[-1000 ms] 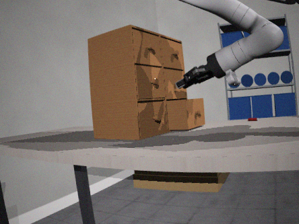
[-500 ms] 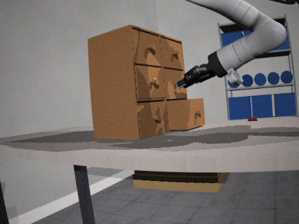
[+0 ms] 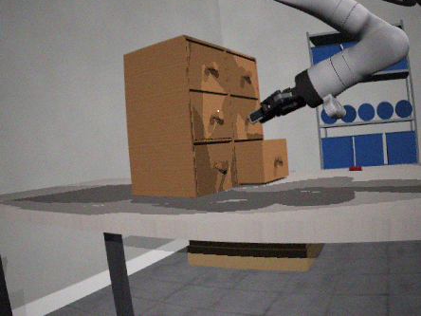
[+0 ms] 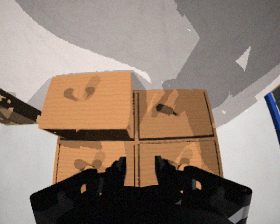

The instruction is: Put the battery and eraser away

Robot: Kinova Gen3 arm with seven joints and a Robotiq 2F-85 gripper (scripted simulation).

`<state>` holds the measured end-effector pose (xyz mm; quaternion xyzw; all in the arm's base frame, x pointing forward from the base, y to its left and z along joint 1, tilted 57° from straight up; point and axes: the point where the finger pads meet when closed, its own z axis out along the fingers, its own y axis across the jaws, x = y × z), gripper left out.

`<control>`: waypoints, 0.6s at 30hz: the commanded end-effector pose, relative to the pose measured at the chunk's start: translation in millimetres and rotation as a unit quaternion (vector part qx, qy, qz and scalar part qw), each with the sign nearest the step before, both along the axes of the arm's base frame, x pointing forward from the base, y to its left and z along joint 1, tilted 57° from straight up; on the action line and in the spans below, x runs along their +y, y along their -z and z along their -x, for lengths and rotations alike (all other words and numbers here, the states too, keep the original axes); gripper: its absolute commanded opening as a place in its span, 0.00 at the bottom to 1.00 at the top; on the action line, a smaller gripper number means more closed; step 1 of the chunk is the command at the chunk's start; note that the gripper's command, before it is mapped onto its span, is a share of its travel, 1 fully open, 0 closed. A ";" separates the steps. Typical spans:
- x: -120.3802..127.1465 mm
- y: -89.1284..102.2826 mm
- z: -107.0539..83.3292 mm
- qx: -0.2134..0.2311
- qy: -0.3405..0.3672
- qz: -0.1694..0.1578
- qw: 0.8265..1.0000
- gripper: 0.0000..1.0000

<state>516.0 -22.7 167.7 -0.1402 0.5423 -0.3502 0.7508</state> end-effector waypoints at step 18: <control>25.9 32.8 5.0 0.001 -0.004 0.000 1.000 0.38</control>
